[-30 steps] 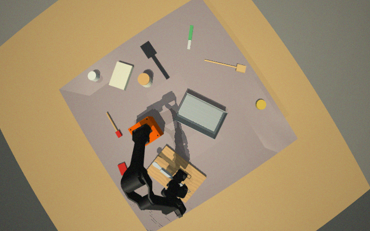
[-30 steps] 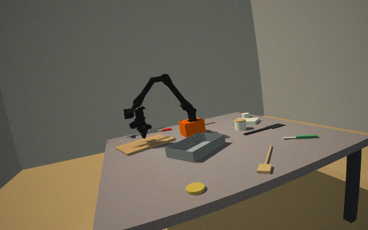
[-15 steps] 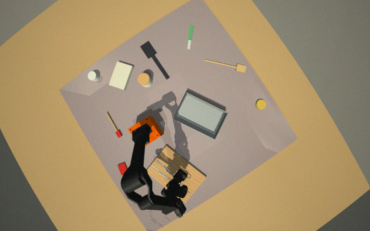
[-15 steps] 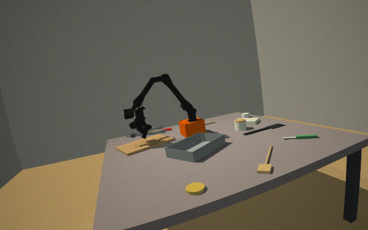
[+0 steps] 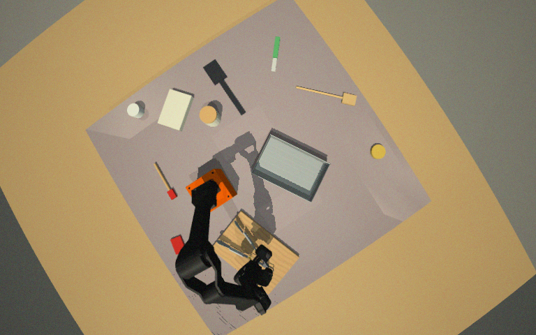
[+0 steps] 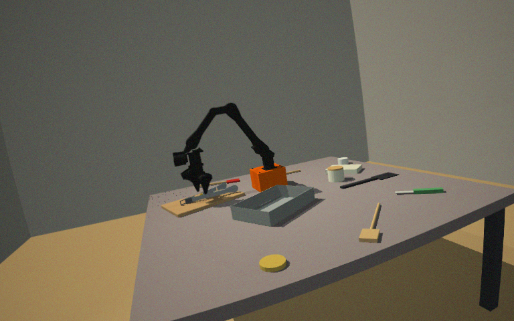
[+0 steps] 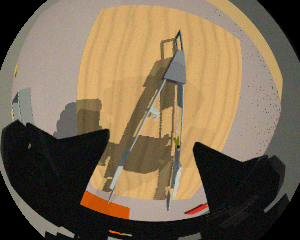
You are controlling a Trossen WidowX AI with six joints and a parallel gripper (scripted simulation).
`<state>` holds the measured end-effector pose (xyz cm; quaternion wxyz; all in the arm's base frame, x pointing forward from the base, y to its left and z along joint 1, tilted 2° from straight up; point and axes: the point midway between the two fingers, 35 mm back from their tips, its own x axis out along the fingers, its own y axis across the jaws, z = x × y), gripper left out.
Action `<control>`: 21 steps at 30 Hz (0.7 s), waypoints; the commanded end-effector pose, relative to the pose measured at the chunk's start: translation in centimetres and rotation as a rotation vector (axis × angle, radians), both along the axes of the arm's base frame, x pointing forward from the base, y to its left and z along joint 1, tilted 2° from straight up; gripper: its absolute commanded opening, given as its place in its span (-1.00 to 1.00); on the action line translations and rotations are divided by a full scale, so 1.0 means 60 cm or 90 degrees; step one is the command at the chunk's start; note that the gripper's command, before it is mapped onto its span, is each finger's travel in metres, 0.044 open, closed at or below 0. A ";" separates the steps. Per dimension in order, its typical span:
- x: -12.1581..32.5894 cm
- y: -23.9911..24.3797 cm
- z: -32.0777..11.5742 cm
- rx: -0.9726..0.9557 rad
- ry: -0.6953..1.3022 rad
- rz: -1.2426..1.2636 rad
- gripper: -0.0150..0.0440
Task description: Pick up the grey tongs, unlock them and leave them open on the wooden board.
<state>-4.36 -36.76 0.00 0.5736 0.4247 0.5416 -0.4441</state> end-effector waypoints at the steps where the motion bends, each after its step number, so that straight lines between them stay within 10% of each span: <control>1: 0.052 -0.002 0.042 -0.009 0.000 0.006 1.00; 10: 0.228 0.068 0.181 -0.007 -0.005 0.005 1.00; 21: 0.227 0.073 0.244 -0.007 -0.008 0.014 1.00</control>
